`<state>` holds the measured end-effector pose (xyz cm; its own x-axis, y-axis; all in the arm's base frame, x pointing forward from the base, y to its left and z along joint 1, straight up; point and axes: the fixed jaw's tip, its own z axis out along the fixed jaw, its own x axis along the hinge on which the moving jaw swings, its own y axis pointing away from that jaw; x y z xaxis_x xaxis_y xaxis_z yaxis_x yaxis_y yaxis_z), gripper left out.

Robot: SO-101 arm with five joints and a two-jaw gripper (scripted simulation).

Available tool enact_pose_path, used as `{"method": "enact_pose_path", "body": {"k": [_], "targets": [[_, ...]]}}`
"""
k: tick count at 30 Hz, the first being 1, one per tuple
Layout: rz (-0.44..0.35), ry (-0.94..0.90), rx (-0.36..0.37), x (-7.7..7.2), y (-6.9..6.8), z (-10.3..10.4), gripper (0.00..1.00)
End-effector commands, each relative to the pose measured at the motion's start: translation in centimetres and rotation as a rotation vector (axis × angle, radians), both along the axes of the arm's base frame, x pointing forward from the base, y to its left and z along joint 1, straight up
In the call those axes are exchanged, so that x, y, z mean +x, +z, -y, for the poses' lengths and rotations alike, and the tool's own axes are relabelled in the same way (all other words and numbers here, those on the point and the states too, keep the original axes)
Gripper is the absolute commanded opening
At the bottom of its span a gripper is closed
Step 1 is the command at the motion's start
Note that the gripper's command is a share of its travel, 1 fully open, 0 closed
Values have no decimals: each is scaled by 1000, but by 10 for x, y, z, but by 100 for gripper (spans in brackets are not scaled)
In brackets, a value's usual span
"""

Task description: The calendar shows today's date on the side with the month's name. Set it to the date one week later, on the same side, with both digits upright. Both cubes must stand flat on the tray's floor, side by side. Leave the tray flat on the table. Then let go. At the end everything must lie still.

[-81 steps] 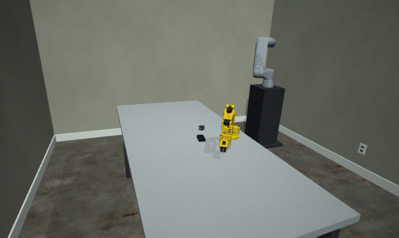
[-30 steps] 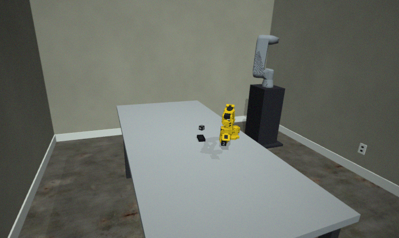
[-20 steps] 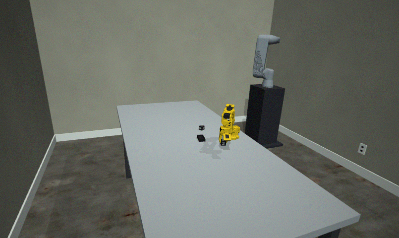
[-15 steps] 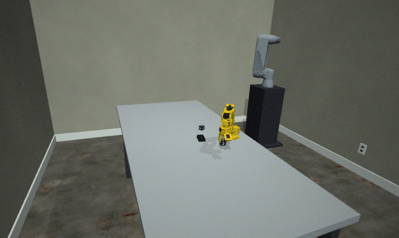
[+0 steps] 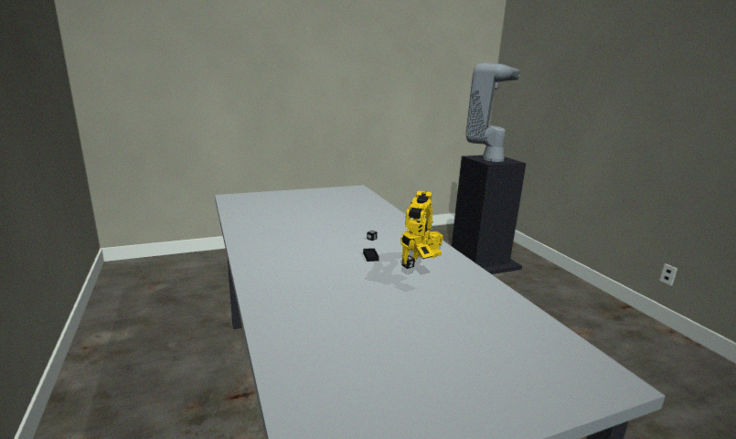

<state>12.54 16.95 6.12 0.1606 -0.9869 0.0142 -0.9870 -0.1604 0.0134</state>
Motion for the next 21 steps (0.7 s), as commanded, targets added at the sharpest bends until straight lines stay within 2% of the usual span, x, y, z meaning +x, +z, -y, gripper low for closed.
{"method": "enact_pose_path", "body": {"k": [1, 6, 8, 21], "targets": [[50, 140, 60, 6, 10, -1, 0], [53, 326, 56, 8, 9, 4, 0], [53, 326, 56, 8, 9, 4, 0], [59, 828, 45, 15, 8, 17, 0]]}}
